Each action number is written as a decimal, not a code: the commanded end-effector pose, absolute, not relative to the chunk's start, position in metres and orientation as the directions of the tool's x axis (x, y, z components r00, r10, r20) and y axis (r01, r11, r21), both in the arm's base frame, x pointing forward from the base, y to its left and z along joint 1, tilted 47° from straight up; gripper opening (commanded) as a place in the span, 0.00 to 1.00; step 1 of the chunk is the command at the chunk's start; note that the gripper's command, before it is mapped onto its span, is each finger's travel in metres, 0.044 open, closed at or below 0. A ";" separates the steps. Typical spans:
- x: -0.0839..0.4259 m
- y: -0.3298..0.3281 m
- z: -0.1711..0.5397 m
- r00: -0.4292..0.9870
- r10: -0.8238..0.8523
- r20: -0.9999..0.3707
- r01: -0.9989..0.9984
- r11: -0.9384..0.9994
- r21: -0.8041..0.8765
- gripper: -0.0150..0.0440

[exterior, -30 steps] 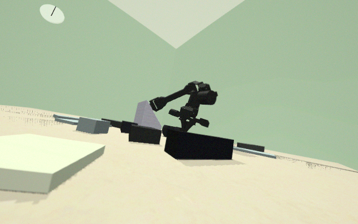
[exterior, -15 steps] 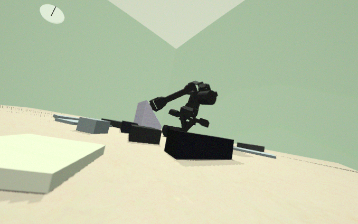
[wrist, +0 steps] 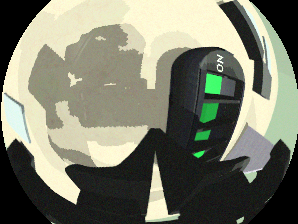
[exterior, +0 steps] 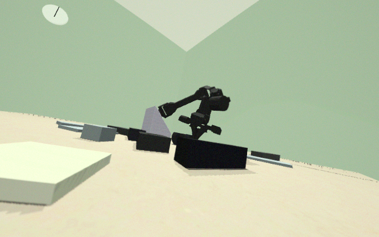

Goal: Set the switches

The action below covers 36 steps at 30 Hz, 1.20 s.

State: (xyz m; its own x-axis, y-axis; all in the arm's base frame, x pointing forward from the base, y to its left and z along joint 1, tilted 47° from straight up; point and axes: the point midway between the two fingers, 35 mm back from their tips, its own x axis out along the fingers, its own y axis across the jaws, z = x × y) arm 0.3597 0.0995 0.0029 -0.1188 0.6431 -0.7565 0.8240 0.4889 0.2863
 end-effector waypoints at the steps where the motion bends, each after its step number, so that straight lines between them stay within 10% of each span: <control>1: 0.353 0.099 -0.001 -0.138 0.637 -0.759 0.827 0.495 0.265 0.25; 36: 0.360 0.068 0.036 -0.112 0.650 -0.752 0.830 0.478 0.289 0.25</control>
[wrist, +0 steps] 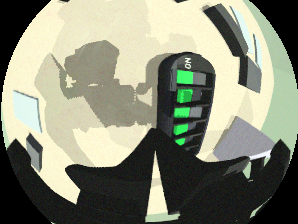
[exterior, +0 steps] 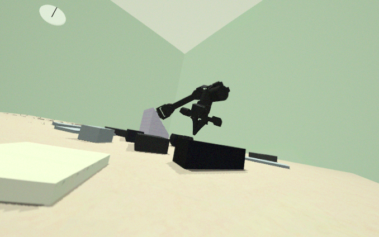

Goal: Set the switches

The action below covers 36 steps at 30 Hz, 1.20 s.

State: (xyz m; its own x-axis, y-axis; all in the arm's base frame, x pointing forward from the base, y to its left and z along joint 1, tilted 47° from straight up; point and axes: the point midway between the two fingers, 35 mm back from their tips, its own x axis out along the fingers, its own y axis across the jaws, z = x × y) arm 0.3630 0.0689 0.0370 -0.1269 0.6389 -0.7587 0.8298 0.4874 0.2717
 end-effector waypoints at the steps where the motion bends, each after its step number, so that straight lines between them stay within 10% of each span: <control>1: 0.363 0.069 0.037 -0.127 0.639 -0.759 0.830 0.487 0.272 0.25; 19: 0.286 0.057 0.068 0.033 0.723 -0.690 0.824 0.371 0.429 1.00; 36: 0.288 0.075 0.051 0.033 0.722 -0.691 0.823 0.373 0.428 1.00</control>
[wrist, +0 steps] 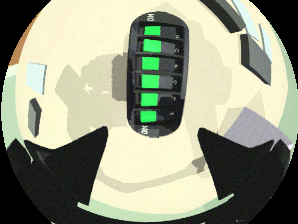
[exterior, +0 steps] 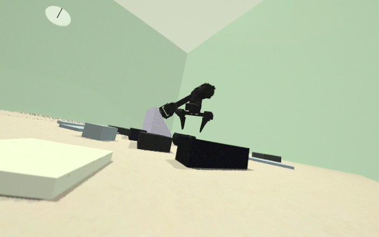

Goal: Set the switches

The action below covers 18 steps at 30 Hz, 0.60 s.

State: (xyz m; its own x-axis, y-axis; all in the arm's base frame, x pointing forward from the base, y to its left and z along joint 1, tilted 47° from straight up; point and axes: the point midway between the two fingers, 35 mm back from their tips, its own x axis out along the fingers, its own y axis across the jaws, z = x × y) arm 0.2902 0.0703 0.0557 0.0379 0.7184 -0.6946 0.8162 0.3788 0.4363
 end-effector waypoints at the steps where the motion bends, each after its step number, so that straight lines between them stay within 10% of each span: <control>1: 0.288 0.076 0.049 0.033 0.722 -0.691 0.823 0.372 0.428 1.00; 18: 0.288 0.096 0.031 0.033 0.724 -0.689 0.824 0.370 0.429 1.00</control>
